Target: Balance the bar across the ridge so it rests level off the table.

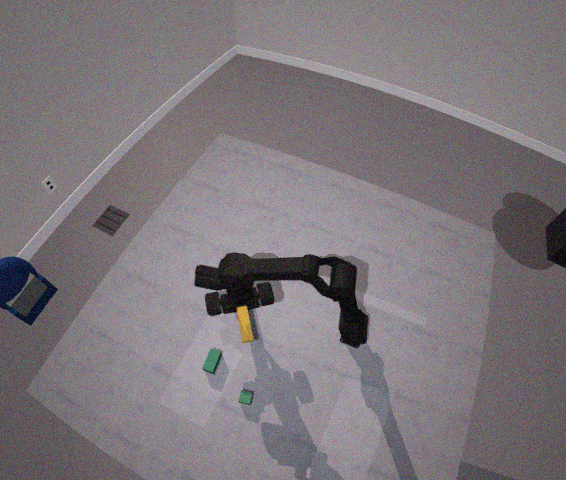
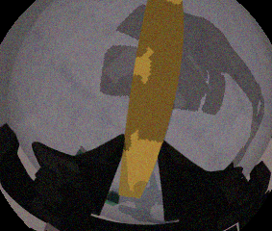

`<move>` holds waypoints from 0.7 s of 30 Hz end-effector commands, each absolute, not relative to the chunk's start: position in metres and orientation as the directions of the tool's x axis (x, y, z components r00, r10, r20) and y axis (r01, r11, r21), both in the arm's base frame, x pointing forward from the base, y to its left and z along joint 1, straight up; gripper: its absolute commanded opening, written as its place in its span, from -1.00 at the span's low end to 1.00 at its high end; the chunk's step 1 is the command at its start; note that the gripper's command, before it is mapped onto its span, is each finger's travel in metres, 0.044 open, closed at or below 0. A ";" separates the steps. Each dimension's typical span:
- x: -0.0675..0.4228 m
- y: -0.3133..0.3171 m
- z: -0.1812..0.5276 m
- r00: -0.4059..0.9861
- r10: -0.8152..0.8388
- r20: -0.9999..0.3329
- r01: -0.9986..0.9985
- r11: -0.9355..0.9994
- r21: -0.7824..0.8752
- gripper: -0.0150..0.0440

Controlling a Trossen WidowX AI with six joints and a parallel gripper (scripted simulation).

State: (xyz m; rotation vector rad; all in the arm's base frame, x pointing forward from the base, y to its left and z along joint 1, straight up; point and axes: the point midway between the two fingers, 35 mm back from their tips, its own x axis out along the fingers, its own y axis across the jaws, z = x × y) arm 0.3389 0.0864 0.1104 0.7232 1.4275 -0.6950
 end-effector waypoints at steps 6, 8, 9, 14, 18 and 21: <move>0.339 0.086 0.110 0.029 0.006 -1.000 0.790 0.612 0.026 -0.49; 0.339 0.086 0.110 0.029 0.006 -1.000 0.790 0.612 0.026 -0.49; 0.339 0.086 0.110 0.029 0.006 -1.000 0.790 0.612 0.026 -0.49; 0.339 0.086 0.110 0.029 0.006 -1.000 0.790 0.612 0.026 -0.14; 0.339 0.086 0.110 0.029 0.006 -1.000 0.790 0.612 0.026 0.07; 0.339 0.086 0.110 0.029 0.006 -1.000 0.790 0.612 0.026 0.07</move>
